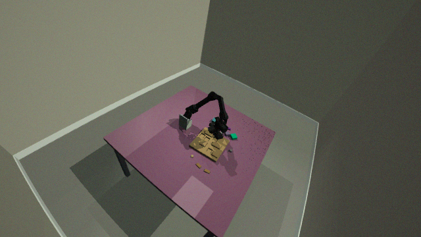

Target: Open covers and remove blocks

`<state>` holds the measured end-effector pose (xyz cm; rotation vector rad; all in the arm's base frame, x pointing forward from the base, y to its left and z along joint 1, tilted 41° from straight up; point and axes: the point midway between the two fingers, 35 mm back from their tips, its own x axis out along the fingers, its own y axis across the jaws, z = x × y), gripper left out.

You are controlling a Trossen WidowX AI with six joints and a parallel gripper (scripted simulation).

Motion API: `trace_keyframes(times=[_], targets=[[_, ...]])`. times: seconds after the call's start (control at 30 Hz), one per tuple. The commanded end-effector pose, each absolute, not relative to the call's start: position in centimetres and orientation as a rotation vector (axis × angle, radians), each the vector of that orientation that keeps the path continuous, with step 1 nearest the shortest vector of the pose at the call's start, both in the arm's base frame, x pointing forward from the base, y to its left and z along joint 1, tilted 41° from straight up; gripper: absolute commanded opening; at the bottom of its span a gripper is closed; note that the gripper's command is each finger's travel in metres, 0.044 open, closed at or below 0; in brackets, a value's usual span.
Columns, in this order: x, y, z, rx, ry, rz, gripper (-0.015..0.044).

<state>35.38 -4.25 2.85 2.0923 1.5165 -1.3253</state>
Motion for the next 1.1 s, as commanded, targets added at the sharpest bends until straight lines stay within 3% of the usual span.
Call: trace_keyframes(times=[0.0, 1.07], targets=[[35.3, -5.7, 1.9, 2.089, 1.508, -1.330, 0.0080], [31.7, -15.2, -5.6, 2.075, 1.489, -1.351, 0.0080]])
